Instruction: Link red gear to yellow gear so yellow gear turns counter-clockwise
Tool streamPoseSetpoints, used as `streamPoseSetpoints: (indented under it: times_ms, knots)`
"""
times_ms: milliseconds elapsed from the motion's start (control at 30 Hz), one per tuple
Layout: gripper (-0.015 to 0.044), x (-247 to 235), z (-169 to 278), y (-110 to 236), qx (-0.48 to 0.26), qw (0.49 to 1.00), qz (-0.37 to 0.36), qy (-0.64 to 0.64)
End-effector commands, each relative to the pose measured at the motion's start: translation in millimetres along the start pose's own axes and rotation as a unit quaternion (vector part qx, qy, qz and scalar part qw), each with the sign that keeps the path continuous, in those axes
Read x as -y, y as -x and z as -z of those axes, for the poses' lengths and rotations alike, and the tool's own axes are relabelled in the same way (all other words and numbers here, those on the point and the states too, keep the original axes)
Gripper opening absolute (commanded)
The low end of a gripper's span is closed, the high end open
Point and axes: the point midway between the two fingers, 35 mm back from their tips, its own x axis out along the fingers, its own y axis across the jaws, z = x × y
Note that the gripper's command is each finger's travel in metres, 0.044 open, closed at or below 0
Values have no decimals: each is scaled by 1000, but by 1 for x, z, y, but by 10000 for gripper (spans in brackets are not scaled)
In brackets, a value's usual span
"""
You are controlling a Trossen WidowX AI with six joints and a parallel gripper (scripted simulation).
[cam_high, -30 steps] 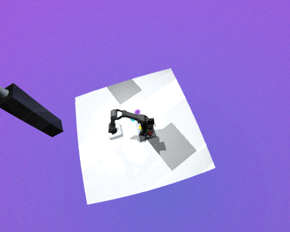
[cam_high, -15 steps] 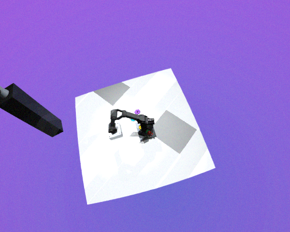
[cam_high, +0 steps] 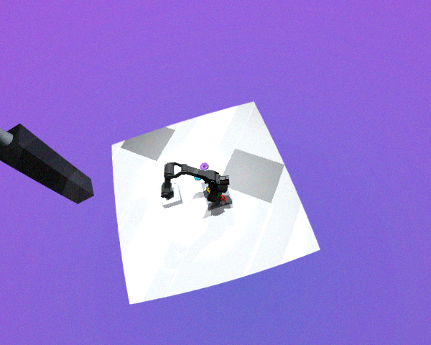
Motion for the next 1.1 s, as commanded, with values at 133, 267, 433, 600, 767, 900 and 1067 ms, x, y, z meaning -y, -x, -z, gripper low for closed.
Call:
streamPoseSetpoints:
  times_ms: [133, 267, 433, 600, 767, 900, 1067]
  knots:
    - [140, 0, -2, 18, 2, 1000, -1, 4]
    - [140, 0, -1, 46, 2, 1000, -1, 4]
    - [193, 0, 0, 51, 1, 1000, 0, 2]
    - [324, 1, 4, 91, 1, 1000, 0, 2]
    - [440, 1, 4, 91, 1, 1000, 0, 2]
    - [440, 1, 4, 91, 1, 1000, 0, 2]
    - [440, 1, 4, 91, 1, 1000, 0, 2]
